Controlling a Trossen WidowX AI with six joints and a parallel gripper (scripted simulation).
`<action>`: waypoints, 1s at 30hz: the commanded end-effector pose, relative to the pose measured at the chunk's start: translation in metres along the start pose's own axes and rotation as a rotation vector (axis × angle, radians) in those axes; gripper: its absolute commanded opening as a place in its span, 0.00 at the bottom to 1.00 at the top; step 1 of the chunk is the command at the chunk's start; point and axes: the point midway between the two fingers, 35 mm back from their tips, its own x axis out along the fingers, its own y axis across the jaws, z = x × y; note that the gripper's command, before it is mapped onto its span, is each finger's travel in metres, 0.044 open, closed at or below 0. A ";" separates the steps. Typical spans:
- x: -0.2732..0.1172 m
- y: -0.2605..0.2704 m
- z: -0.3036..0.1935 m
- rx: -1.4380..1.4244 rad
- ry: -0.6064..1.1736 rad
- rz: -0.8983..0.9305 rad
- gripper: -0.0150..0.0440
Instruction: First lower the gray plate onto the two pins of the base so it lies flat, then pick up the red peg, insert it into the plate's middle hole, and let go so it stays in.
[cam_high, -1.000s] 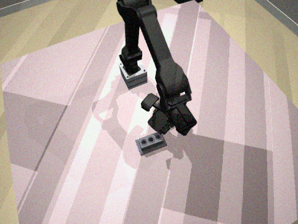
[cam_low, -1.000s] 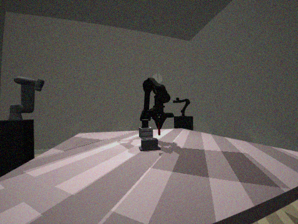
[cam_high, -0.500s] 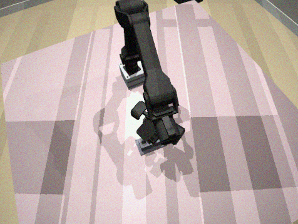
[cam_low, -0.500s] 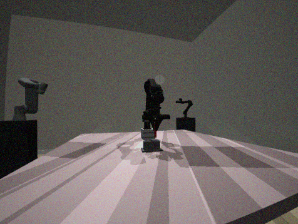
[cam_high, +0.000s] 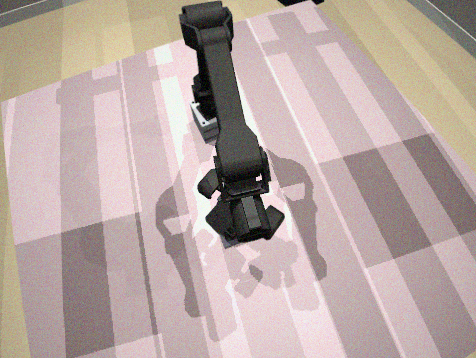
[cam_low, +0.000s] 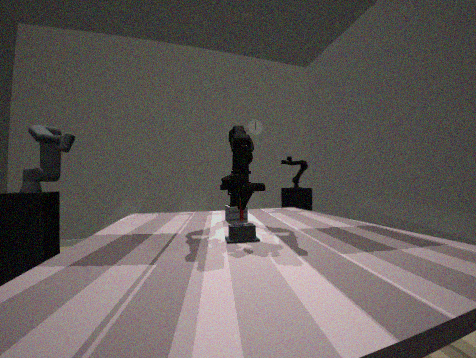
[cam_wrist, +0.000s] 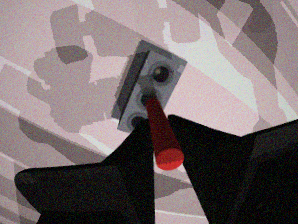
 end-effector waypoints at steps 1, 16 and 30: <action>-0.001 0.000 0.001 -0.003 0.001 0.002 0.25; -0.001 0.000 0.001 -0.001 -0.001 0.002 0.25; 0.010 0.000 0.000 -0.002 0.000 0.002 0.25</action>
